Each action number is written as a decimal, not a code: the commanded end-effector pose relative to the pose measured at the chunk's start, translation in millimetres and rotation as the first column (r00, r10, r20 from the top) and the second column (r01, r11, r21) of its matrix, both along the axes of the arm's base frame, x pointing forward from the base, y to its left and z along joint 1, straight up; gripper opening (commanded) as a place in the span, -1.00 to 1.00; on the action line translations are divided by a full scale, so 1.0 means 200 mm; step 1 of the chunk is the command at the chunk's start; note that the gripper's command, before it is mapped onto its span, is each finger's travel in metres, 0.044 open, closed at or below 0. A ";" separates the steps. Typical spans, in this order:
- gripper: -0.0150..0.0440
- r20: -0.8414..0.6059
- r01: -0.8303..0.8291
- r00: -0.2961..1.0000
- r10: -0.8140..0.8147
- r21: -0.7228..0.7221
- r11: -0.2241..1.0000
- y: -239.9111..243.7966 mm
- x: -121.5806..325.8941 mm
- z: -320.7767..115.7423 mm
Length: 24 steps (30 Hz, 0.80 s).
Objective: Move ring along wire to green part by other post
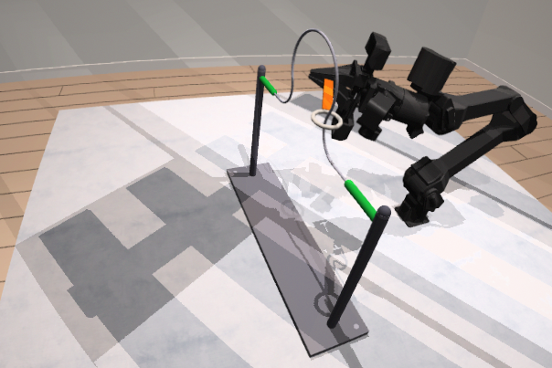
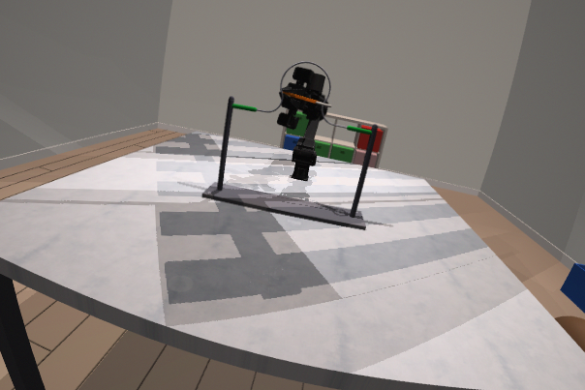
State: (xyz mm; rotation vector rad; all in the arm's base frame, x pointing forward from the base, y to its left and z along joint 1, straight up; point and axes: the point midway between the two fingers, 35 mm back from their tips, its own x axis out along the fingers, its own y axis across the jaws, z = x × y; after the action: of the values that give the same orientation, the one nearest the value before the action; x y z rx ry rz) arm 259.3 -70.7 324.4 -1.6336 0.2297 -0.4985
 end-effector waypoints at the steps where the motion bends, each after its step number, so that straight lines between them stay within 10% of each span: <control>1: -1.00 -0.011 0.003 1.000 -0.003 0.070 0.998 -0.01 0.00 -0.07; 24: -1.00 -0.028 0.004 1.000 0.009 0.424 0.906 0.04 0.00 -0.34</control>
State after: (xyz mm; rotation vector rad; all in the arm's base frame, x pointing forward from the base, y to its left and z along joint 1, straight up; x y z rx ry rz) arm 260.4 -64.5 269.1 -1.2723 0.3118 -0.4058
